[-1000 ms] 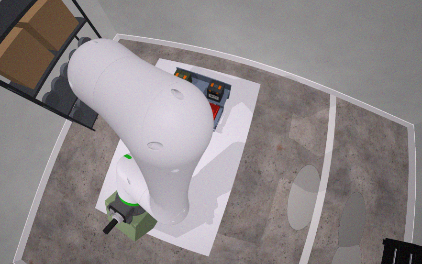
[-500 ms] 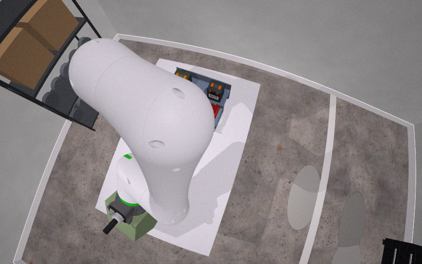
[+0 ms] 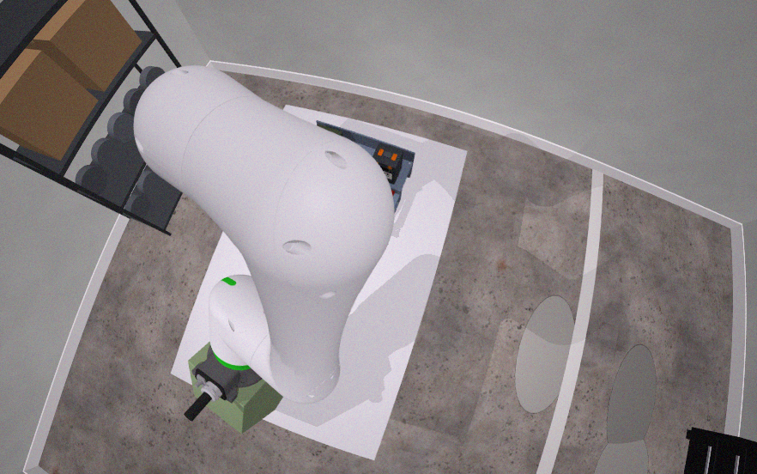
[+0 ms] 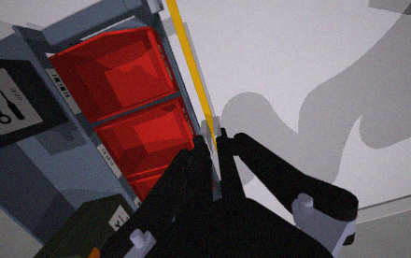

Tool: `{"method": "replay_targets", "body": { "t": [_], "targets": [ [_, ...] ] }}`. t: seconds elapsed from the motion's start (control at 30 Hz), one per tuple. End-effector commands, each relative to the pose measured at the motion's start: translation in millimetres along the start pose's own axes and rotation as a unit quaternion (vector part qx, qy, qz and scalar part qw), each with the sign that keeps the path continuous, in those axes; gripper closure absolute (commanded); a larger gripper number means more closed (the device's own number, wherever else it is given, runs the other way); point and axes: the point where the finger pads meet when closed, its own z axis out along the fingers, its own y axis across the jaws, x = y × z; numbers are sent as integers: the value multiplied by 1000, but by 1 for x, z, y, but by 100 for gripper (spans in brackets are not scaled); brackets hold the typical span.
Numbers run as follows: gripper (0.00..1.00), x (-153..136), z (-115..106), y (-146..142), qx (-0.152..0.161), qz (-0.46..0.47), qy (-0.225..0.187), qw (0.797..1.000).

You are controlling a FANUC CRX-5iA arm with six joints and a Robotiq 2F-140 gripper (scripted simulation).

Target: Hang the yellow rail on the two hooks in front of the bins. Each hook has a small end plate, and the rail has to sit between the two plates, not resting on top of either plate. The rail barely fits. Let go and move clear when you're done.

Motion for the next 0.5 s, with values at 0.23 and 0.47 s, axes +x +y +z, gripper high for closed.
{"method": "replay_targets", "body": {
  "t": [0.23,0.47],
  "targets": [
    [100,0,3,-12,0,0,0,1000],
    [100,0,3,-12,0,0,0,1000]
  ]
}}
